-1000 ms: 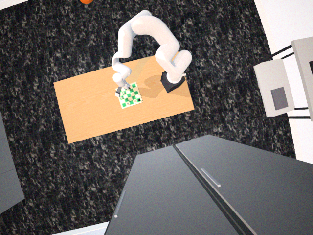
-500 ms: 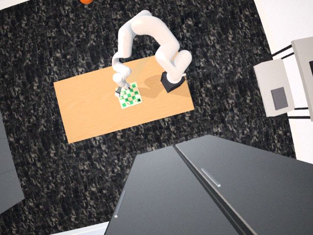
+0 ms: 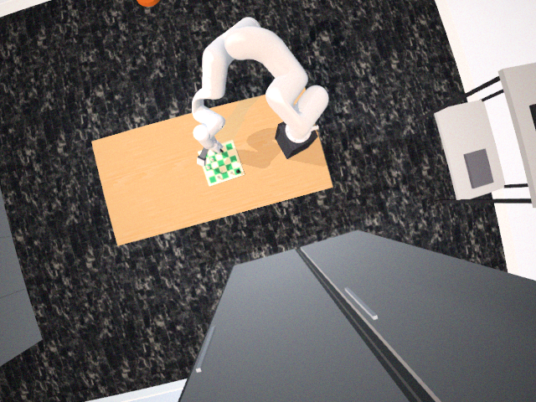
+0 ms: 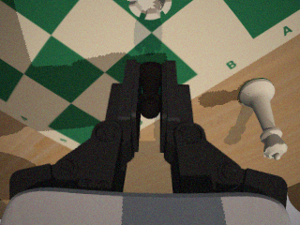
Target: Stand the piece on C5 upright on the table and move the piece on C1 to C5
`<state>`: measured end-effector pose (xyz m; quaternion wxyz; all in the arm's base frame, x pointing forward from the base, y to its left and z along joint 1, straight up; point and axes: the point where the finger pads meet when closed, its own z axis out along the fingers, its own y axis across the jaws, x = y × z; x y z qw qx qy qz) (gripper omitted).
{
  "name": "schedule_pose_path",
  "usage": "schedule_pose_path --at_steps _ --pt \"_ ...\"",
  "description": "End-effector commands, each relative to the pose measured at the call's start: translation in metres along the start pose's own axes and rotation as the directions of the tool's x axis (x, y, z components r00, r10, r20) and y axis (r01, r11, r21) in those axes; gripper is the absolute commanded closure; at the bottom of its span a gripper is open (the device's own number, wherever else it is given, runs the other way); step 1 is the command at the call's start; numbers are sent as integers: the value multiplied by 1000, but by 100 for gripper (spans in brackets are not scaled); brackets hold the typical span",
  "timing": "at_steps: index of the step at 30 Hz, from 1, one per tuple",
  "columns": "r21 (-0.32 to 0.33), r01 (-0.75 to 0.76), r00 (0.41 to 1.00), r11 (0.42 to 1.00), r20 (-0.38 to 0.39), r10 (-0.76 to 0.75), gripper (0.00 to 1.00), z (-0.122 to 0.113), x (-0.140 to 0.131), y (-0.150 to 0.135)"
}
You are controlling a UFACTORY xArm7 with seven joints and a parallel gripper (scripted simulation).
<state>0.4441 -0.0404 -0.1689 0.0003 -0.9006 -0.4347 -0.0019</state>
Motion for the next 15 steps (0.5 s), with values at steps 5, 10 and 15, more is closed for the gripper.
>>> schedule_pose_path --at_steps 5,10,15 --pt "-3 0 1000 1000 -2 0 100 -1 1 1" --pt "-3 0 1000 1000 -2 0 100 -1 1 1" --pt "-3 0 1000 1000 -2 0 86 -1 1 1"
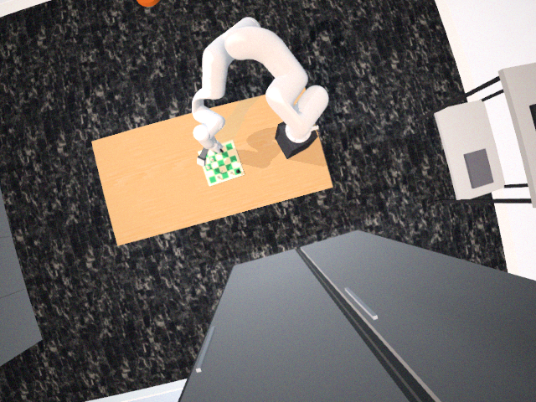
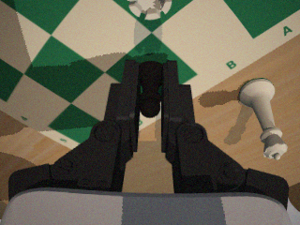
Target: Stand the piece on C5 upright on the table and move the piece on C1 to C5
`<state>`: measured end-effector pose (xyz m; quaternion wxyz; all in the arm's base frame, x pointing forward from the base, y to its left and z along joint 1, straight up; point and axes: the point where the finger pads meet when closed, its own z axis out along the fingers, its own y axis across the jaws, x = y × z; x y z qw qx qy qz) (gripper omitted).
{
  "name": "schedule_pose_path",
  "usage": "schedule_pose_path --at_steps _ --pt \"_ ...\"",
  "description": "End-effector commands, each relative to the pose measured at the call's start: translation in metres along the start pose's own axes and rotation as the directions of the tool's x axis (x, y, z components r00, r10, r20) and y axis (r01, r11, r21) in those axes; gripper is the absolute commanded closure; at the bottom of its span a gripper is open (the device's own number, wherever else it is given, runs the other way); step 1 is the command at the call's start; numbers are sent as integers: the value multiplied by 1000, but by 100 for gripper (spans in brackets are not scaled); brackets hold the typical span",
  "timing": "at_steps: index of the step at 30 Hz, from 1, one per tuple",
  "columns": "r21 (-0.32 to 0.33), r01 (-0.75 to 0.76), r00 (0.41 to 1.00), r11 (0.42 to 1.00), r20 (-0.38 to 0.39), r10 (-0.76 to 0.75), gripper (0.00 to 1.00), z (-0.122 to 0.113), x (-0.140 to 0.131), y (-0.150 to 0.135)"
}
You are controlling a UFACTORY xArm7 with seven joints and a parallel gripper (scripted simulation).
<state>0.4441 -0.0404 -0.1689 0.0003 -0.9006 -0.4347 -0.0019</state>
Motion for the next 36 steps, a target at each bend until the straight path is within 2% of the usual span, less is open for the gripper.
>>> schedule_pose_path --at_steps 1,2,4,5,7,8,27,36 --pt "-3 0 1000 1000 -2 0 86 -1 1 1" --pt "-3 0 1000 1000 -2 0 79 -1 1 1" --pt "-3 0 1000 1000 -2 0 79 -1 1 1" --pt "-3 0 1000 1000 -2 0 73 -1 1 1" --pt "-3 0 1000 1000 -2 0 73 -1 1 1" --pt "-3 0 1000 1000 -2 0 66 -1 1 1" --pt "-3 0 1000 1000 -2 0 66 -9 1 1" --pt "-3 0 1000 1000 -2 0 66 -52 1 1"
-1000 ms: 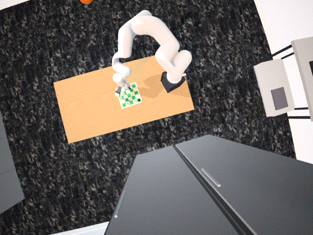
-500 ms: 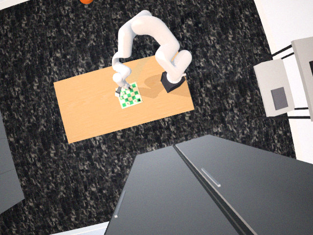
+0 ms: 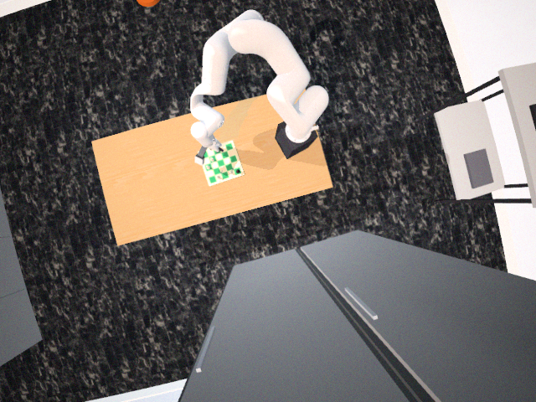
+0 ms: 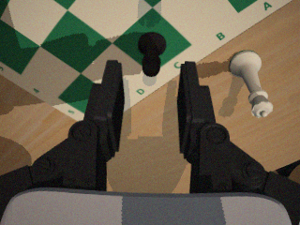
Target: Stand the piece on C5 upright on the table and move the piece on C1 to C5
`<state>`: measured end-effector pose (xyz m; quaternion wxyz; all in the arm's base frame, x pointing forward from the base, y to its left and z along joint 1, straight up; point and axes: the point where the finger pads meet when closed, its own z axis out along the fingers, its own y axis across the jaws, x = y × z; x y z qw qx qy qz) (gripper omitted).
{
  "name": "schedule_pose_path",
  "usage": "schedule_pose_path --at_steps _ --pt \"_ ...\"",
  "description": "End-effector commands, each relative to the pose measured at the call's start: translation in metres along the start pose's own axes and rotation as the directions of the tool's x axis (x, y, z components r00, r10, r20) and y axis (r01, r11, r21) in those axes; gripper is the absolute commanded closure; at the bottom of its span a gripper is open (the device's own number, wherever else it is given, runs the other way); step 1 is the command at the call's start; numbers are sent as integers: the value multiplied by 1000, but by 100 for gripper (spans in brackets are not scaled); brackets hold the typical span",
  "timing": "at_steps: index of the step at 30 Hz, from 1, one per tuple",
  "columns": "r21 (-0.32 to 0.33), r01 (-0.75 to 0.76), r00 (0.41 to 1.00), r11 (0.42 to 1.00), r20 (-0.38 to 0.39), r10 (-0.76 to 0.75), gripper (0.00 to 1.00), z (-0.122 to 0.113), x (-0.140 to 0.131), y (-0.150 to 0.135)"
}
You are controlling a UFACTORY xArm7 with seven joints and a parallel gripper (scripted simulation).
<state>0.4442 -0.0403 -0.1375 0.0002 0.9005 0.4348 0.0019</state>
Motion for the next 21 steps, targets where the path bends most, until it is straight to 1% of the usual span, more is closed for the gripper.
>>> schedule_pose_path --at_steps 1,6,8,12,16,17,21 --pt "-2 0 1000 1000 -2 0 66 -26 1 1" --pt "-2 0 1000 1000 -2 0 66 -49 1 1" --pt "-2 0 1000 1000 -2 0 66 -49 1 1" --pt "-2 0 1000 1000 -2 0 66 -58 1 1" --pt "-2 0 1000 1000 -2 0 66 -60 1 1" --pt "-2 0 1000 1000 -2 0 0 -60 1 1" --pt "-2 0 1000 1000 -2 0 0 -60 1 1"
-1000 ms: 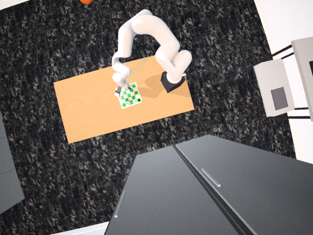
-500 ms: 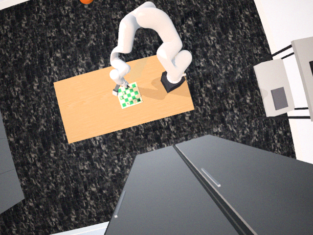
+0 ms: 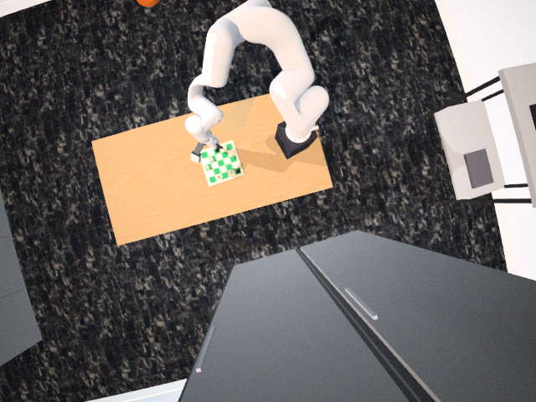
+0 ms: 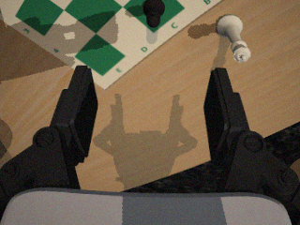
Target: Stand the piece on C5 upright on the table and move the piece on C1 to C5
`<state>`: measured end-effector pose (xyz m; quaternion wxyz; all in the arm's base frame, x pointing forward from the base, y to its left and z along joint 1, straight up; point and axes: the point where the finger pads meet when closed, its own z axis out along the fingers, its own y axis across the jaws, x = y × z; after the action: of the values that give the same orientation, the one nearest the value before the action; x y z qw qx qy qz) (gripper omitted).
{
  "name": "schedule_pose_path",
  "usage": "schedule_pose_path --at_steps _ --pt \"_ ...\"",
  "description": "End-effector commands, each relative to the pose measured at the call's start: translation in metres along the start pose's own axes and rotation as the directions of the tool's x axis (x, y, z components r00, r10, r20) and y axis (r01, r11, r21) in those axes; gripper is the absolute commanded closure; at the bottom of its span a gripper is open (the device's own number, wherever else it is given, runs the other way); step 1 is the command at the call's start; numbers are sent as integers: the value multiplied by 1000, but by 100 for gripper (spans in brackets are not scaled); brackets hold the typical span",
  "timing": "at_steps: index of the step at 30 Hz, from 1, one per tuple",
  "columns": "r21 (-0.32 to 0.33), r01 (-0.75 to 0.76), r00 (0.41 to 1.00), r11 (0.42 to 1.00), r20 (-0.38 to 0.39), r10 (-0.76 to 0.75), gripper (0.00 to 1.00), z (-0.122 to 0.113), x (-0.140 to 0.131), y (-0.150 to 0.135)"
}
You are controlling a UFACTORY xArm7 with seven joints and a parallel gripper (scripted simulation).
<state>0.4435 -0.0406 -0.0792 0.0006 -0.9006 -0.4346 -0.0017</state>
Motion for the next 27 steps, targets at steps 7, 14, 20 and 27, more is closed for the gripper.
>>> schedule_pose_path --at_steps 7,14,20,27 --pt "-3 0 1000 1000 -2 0 0 -2 1 1" --pt "-3 0 1000 1000 -2 0 0 -2 1 1" --pt "-3 0 1000 1000 -2 0 0 -3 1 1" --pt "-3 0 1000 1000 -2 0 0 -19 1 1"
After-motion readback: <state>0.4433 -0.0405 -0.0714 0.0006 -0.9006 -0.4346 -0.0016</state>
